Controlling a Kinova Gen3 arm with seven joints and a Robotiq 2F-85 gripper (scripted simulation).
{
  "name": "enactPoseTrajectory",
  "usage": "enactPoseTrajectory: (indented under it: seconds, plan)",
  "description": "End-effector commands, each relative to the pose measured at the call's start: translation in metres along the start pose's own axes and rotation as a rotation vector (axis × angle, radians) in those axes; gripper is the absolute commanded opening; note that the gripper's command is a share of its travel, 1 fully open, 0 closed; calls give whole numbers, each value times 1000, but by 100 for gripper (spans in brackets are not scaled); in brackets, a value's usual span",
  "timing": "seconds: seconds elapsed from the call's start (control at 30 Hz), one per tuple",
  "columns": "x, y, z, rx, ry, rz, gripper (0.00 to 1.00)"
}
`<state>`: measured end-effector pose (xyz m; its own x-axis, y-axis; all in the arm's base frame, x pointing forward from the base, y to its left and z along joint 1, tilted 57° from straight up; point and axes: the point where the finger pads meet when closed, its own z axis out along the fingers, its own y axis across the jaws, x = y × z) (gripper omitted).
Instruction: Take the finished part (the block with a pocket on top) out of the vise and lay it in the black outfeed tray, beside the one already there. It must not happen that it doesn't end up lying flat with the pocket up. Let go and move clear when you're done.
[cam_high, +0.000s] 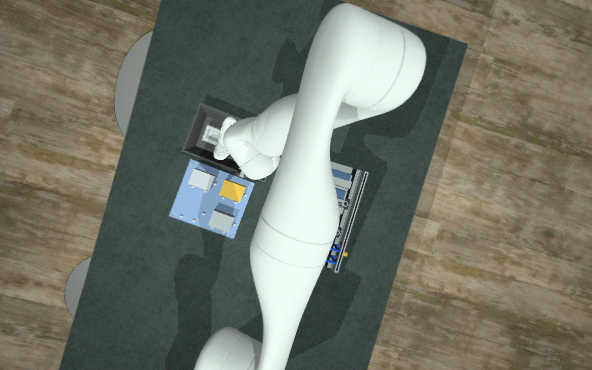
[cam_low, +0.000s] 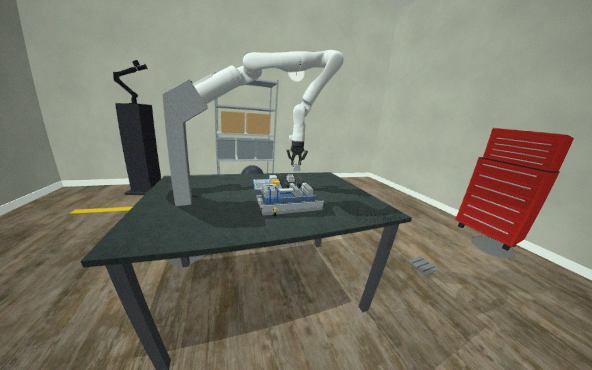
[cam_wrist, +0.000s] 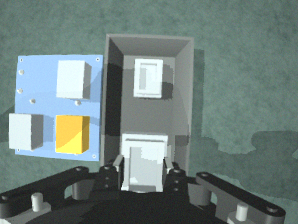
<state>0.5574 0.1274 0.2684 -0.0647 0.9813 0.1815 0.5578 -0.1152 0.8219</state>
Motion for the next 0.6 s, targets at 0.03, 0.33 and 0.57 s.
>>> enactPoseTrajectory:
  seconds: [0.03, 0.33, 0.57]
  plan:
    - [1, 1, 6, -2, 1, -4, 0]
    - [1, 0, 17, -1, 1, -3, 0]
    - [1, 0, 30, -1, 1, -3, 0]
